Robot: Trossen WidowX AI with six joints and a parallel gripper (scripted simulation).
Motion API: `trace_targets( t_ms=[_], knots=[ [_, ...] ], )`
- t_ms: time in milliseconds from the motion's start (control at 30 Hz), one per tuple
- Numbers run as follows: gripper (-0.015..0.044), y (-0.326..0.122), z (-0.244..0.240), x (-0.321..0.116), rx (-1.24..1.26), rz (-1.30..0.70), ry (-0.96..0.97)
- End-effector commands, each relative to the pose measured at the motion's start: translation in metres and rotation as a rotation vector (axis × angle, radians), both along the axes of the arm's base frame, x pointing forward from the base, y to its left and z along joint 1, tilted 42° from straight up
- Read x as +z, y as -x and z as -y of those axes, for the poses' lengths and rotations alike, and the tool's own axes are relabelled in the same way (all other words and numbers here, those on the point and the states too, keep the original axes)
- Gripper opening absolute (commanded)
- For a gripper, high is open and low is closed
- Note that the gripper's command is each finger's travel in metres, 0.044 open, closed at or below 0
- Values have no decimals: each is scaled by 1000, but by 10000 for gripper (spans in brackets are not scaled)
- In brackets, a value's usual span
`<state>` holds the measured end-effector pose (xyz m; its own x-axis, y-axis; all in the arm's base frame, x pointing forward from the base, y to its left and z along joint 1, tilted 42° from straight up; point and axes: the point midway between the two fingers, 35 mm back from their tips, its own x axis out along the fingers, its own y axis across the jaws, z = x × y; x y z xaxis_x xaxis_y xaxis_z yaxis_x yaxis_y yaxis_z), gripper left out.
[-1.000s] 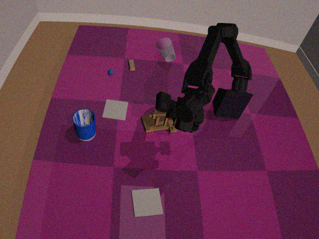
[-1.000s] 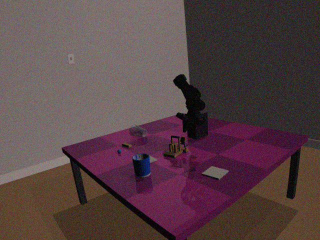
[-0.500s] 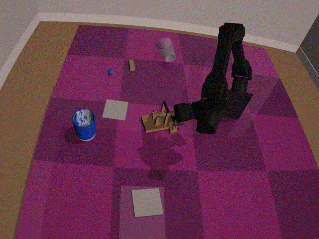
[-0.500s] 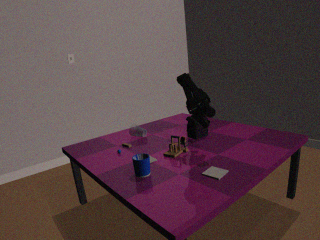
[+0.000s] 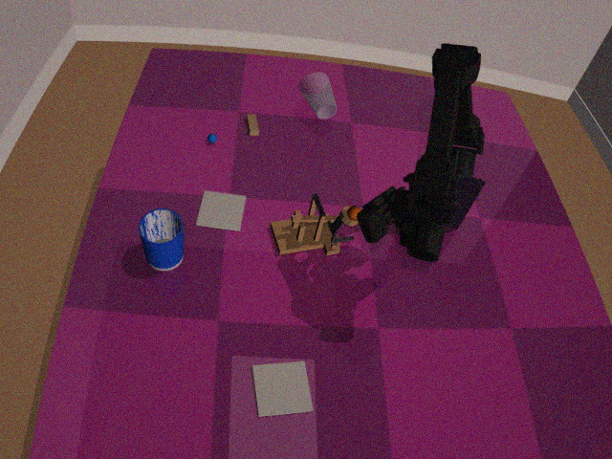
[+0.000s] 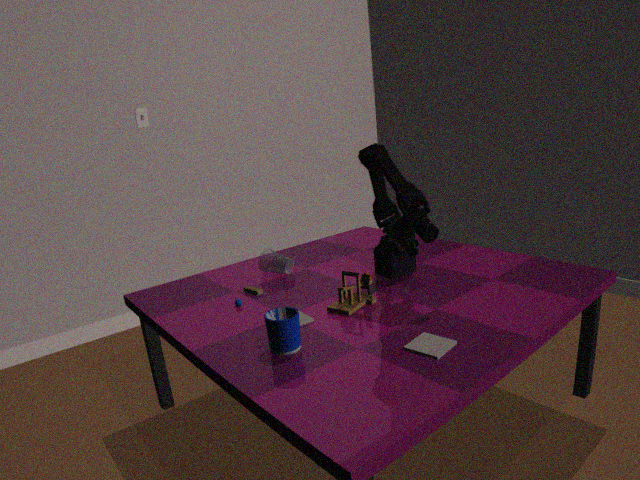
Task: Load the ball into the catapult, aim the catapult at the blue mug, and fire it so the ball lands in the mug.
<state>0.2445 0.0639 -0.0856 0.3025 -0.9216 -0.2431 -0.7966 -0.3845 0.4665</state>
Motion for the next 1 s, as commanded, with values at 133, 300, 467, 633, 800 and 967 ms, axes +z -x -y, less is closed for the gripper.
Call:
trace_targets(
  t_ms=[133, 300, 467, 633, 800, 967],
  knots=[
    [0, 2, 3, -1, 15, -19, 18],
    [0, 2, 8, -8, 15, -20, 17],
    [0, 3, 13, -15, 16, -20, 16],
    [0, 3, 18, -22, 16, -20, 15],
    [0, 4, 23, -28, 16, -21, 15],
    [0, 5, 28, -35, 16, -21, 15]
  ],
)
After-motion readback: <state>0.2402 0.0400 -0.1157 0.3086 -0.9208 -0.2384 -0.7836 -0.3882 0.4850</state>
